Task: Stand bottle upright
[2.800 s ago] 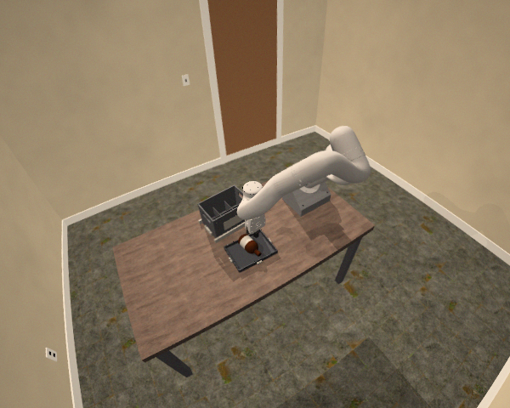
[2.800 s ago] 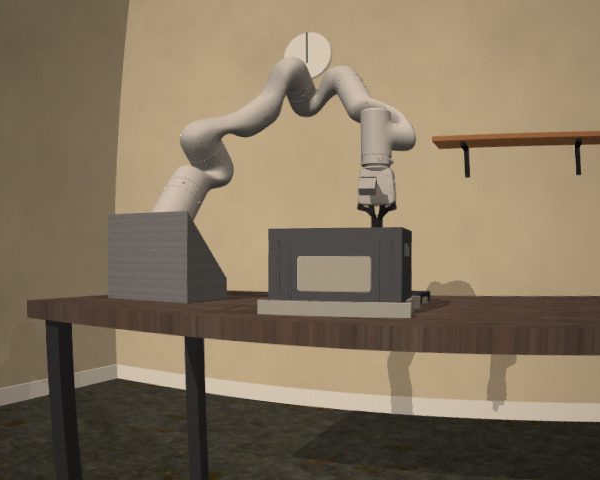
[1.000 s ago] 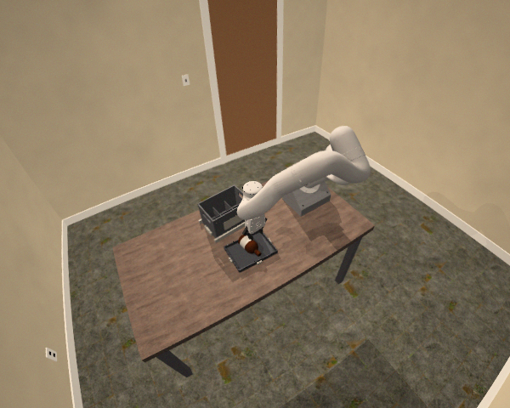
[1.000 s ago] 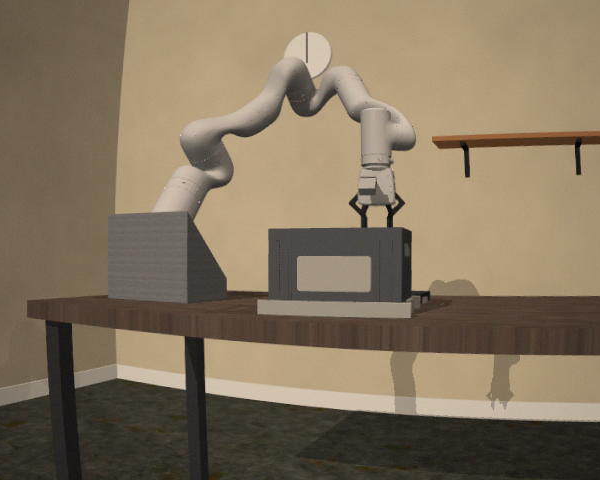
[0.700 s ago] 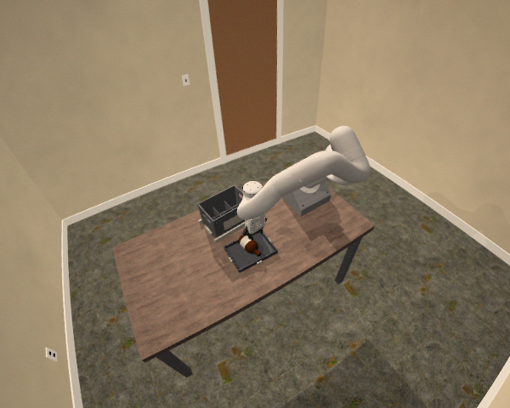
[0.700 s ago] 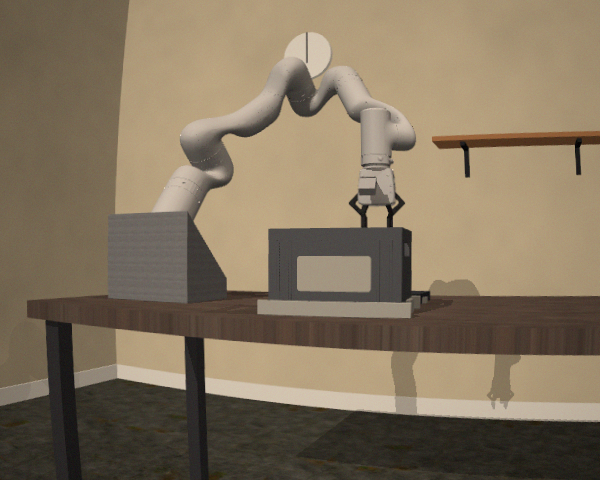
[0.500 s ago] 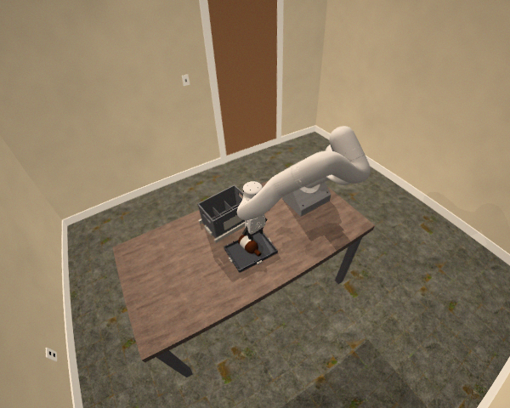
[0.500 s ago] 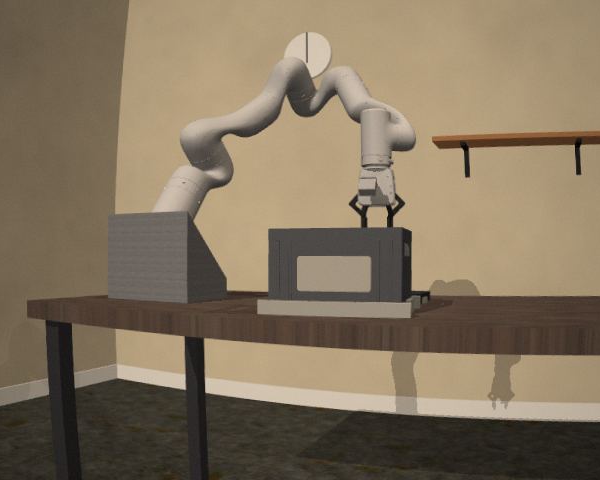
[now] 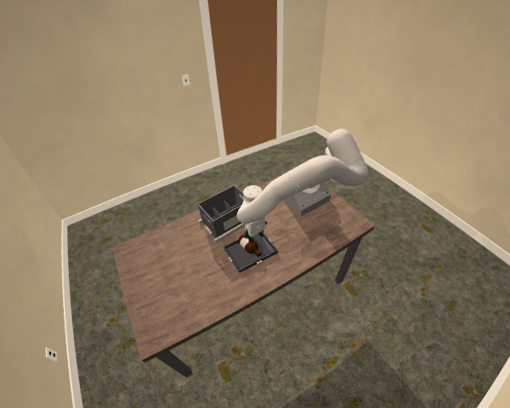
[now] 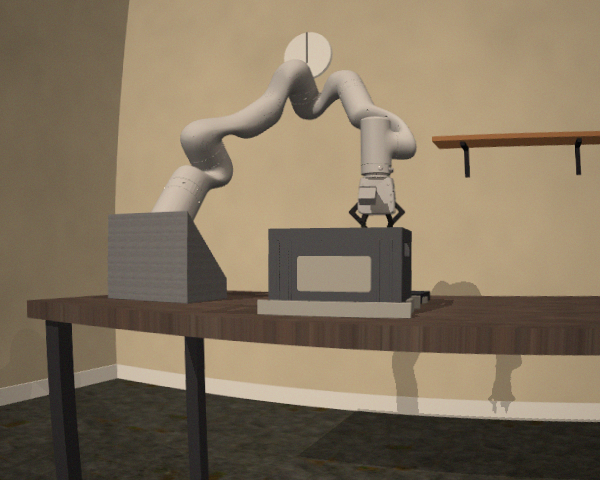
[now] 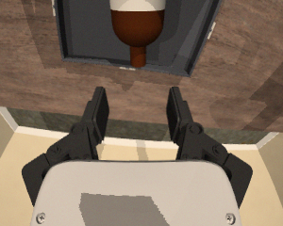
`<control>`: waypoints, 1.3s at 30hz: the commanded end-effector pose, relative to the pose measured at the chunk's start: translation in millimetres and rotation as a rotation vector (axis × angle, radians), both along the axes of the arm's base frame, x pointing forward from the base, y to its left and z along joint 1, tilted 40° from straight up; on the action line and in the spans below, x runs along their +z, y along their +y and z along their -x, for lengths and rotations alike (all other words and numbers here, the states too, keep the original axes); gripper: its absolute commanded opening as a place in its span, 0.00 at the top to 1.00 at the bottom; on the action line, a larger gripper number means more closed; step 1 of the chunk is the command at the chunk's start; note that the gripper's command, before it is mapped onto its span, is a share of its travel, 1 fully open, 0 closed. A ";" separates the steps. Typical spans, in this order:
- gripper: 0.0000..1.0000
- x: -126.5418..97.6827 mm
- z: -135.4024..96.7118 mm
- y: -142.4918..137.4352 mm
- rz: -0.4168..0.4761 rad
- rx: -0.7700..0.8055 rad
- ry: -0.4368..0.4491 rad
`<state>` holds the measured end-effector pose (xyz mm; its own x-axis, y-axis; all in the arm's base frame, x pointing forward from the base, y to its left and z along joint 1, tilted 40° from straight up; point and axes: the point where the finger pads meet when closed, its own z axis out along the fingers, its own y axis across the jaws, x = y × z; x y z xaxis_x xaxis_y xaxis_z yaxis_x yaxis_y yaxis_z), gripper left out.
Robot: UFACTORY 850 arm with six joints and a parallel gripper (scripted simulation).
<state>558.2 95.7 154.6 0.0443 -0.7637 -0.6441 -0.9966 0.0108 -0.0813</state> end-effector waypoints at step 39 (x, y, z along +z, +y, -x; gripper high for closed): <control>0.35 -69.1 -7.0 58.9 0.000 -0.001 -0.002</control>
